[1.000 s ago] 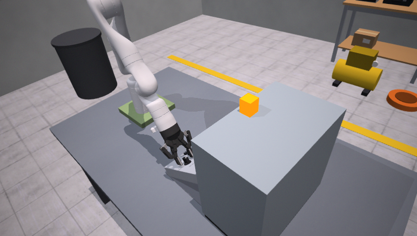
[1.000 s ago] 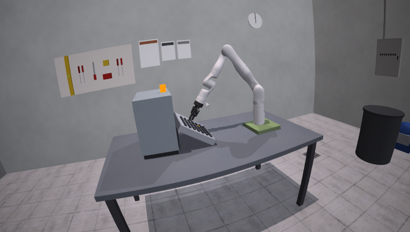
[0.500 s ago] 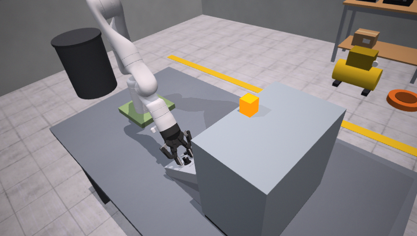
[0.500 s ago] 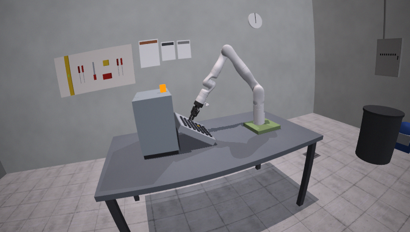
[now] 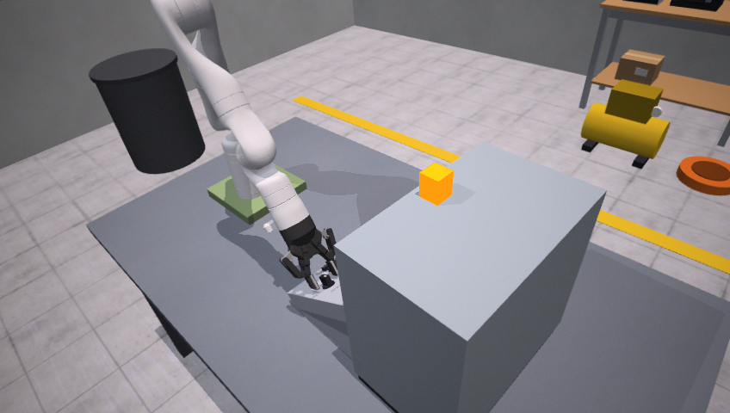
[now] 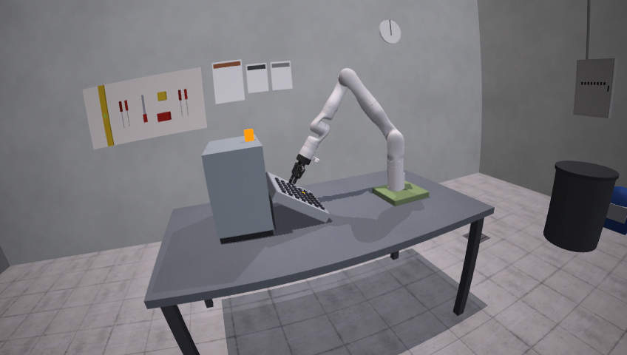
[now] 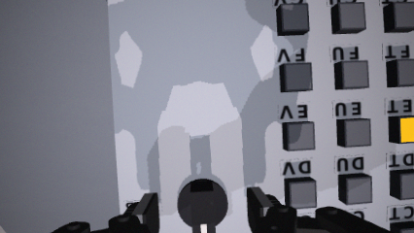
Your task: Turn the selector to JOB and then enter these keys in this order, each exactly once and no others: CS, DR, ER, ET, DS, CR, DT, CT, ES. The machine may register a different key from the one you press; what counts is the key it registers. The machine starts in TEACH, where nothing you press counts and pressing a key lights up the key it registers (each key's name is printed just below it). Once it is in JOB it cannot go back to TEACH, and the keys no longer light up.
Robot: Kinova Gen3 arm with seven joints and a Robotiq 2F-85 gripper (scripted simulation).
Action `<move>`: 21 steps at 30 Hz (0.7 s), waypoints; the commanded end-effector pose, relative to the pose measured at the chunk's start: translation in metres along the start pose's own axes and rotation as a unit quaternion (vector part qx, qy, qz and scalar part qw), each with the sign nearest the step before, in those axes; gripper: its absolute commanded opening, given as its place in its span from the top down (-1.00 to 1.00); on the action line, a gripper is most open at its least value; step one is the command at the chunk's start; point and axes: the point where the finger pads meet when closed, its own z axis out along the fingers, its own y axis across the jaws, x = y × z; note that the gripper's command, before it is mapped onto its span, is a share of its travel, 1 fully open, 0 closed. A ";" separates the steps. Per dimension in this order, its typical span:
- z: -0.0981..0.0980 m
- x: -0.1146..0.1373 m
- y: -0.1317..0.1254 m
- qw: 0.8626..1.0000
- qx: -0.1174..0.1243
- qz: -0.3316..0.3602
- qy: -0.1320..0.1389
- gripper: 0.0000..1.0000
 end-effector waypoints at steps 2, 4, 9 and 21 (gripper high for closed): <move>-0.001 -0.001 0.000 1.000 0.000 0.000 -0.001 -0.20; -0.001 -0.001 0.000 1.000 0.000 0.000 -0.001 -0.20; -0.001 -0.001 0.000 1.000 0.000 0.000 -0.001 0.80; -0.001 -0.001 0.000 1.000 0.000 0.000 -0.001 0.80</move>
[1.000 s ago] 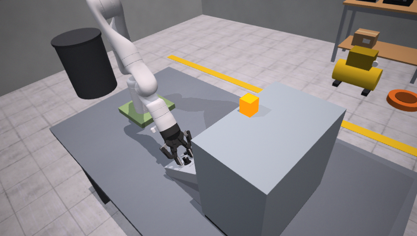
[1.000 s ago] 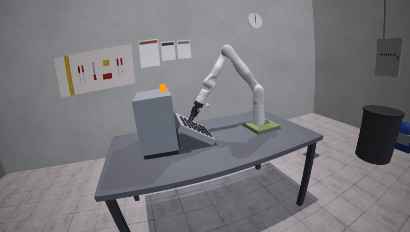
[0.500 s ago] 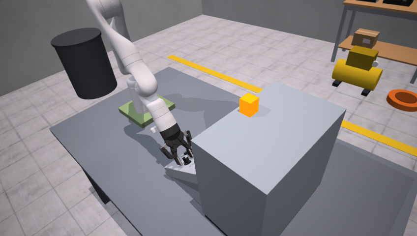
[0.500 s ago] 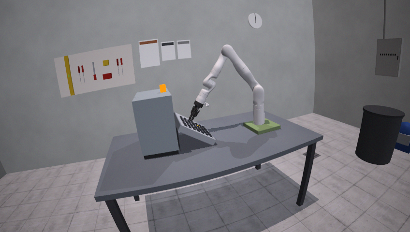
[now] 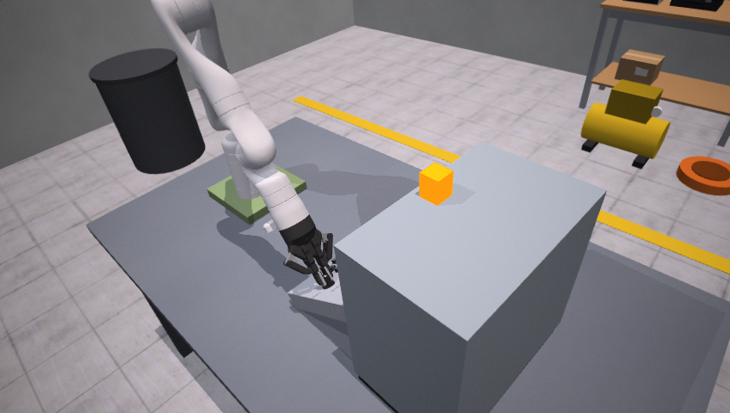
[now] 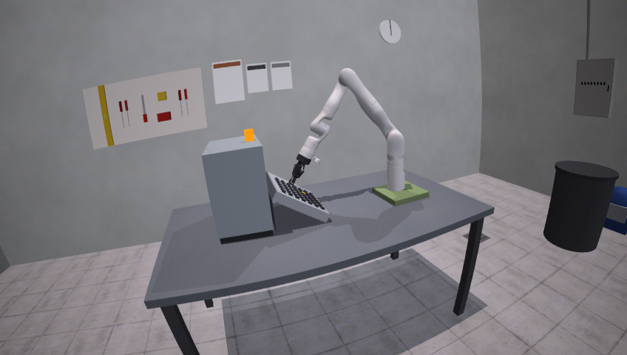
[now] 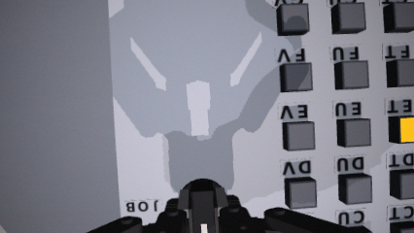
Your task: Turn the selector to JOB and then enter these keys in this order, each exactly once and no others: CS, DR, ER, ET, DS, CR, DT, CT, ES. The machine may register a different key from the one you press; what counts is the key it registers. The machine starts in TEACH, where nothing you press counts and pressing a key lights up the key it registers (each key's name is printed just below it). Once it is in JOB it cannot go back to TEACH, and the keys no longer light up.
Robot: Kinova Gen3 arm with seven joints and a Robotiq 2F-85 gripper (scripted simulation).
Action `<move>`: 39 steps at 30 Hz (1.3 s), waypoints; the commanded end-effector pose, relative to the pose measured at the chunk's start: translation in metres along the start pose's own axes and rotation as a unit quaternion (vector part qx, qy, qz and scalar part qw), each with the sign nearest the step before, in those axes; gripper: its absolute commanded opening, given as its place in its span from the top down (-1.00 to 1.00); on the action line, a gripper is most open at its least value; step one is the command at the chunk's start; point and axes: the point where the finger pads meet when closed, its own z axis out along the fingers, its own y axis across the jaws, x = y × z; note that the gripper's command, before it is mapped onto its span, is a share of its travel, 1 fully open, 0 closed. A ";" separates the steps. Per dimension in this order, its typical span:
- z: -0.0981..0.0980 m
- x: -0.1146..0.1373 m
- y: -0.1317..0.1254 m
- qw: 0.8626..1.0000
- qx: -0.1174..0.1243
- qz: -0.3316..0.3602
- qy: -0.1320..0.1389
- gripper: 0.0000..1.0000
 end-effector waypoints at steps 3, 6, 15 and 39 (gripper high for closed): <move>0.000 -0.001 0.000 1.000 0.000 0.000 -0.001 0.80; 0.000 -0.001 0.000 1.000 0.000 0.000 -0.001 0.80; 0.000 -0.001 0.000 1.000 0.000 0.000 -0.001 0.80; 0.000 -0.001 0.000 1.000 0.000 0.007 -0.001 0.80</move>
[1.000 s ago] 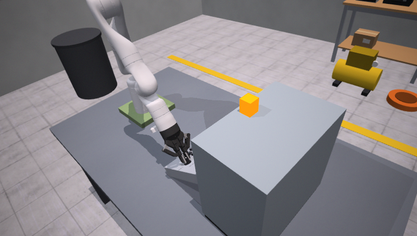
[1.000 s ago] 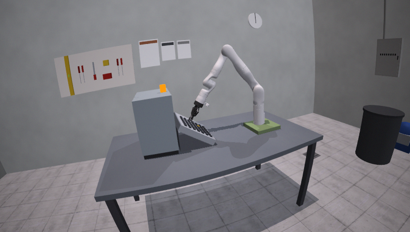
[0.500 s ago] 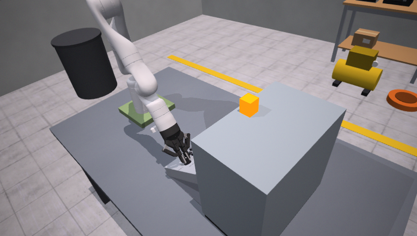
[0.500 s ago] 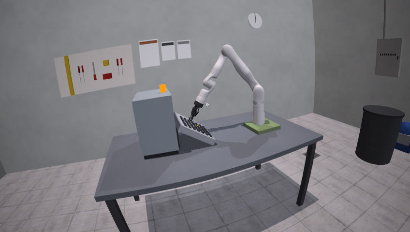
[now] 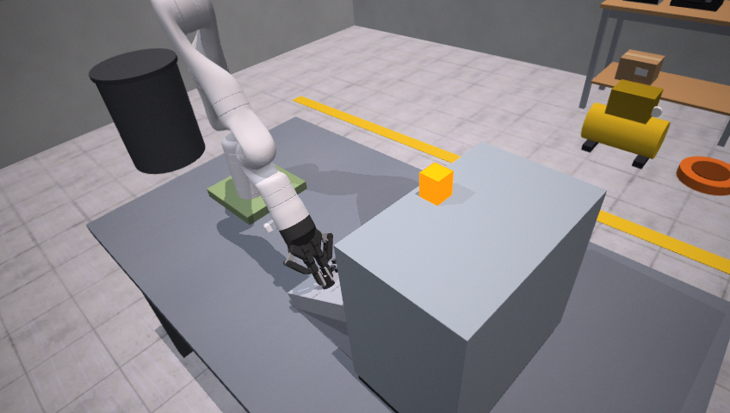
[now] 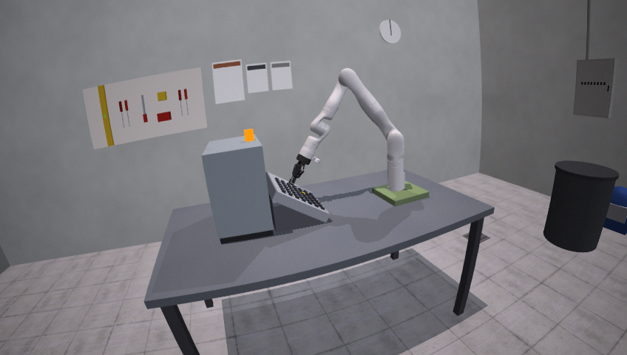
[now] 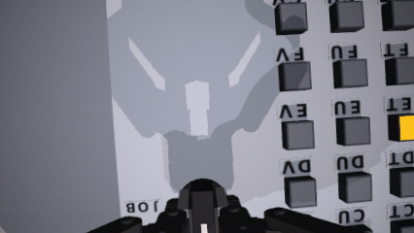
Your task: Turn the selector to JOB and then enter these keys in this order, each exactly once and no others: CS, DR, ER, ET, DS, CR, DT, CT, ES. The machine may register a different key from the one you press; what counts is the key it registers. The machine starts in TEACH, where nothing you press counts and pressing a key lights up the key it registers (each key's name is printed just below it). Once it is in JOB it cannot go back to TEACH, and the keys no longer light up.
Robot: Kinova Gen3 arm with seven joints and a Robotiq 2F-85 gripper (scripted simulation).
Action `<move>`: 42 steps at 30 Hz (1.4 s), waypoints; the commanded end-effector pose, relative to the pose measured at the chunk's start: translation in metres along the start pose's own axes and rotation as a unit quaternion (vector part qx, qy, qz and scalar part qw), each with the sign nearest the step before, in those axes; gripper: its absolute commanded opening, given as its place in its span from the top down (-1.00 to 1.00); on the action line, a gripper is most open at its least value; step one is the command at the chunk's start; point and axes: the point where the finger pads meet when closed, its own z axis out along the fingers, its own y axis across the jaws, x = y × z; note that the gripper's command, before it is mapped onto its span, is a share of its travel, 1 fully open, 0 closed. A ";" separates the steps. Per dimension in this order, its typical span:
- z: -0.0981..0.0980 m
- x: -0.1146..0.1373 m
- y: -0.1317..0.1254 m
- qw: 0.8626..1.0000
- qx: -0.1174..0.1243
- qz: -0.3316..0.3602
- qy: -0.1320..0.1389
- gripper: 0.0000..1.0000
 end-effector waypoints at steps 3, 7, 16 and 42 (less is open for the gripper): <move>0.000 -0.001 0.000 1.000 0.000 0.007 -0.001 0.80; 0.000 -0.001 0.000 1.000 0.000 0.014 -0.001 0.80; 0.000 -0.001 0.000 0.999 0.000 0.034 -0.001 0.80; 0.000 -0.001 0.000 0.987 0.000 0.160 -0.001 0.80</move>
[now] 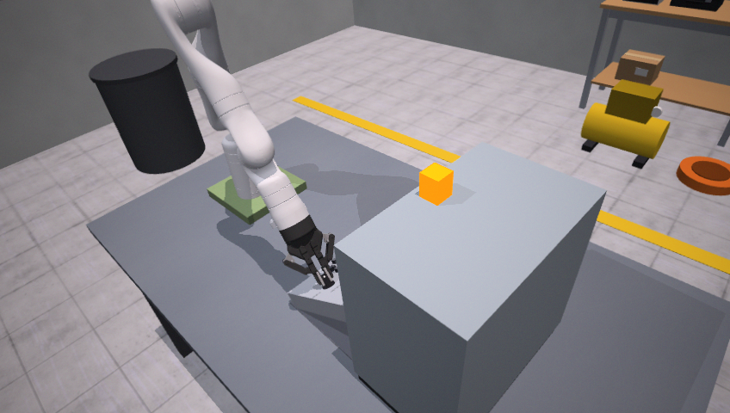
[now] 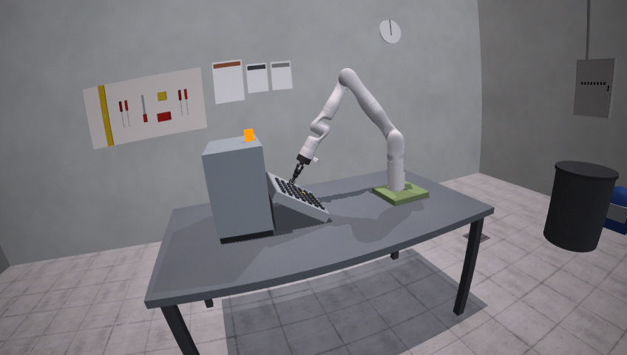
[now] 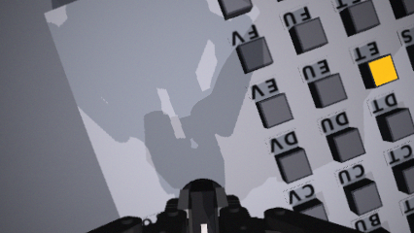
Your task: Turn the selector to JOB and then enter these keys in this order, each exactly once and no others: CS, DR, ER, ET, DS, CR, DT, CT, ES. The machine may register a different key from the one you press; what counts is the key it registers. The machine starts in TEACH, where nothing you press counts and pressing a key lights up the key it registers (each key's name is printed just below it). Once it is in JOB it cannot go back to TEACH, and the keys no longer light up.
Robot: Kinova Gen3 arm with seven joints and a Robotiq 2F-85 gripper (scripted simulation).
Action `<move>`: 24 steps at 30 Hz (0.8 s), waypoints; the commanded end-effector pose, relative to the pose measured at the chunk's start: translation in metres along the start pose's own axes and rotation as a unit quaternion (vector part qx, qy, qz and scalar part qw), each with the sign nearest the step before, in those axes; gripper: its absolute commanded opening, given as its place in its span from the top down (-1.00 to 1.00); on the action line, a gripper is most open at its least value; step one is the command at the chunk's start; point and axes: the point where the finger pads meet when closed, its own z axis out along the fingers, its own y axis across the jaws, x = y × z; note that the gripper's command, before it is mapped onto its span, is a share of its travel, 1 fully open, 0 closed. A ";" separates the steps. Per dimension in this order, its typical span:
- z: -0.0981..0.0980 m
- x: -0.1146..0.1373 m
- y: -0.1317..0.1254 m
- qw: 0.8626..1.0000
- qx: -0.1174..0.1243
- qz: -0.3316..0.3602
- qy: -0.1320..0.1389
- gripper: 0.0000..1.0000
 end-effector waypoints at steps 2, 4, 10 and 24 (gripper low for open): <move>0.000 -0.001 0.000 1.000 0.000 0.031 0.000 0.80; 0.000 -0.001 0.000 0.999 0.000 0.046 0.000 0.80; 0.000 -0.001 0.000 0.997 0.000 0.077 0.000 0.80; 0.000 -0.001 0.000 0.984 0.000 0.179 0.000 0.80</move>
